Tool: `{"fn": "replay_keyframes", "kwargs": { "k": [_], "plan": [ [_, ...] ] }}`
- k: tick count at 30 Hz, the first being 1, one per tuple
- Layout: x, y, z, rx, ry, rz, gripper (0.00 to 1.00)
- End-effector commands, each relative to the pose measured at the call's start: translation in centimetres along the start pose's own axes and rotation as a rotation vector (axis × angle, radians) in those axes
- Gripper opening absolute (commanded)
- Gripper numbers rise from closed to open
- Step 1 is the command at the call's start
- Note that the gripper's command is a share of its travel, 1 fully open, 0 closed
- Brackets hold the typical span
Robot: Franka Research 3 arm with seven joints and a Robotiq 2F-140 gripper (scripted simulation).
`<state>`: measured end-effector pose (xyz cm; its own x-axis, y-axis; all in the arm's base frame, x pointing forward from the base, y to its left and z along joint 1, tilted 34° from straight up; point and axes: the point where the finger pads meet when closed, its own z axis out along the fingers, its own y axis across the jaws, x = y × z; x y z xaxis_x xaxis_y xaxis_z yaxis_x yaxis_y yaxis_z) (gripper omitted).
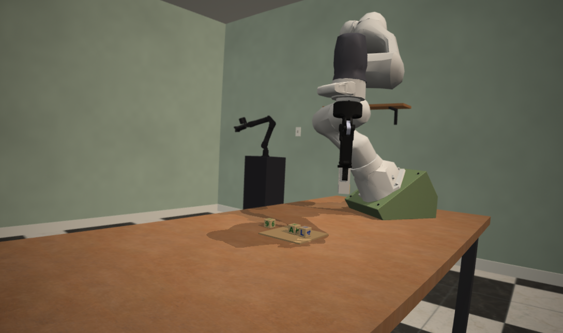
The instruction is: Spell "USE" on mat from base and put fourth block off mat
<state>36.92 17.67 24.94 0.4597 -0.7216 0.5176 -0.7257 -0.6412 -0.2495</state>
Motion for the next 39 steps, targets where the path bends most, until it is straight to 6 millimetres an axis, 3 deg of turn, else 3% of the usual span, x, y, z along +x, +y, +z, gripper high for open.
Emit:
{"fn": "replay_keyframes", "kwargs": {
  "k": [1, 39],
  "plan": [
    [0.7, 0.0, -0.1, 0.003, 0.011, -0.138, 0.13],
    [5.3, 0.7, -1.3, 0.007, 0.021, -0.720, 0.13]
  ]
}}
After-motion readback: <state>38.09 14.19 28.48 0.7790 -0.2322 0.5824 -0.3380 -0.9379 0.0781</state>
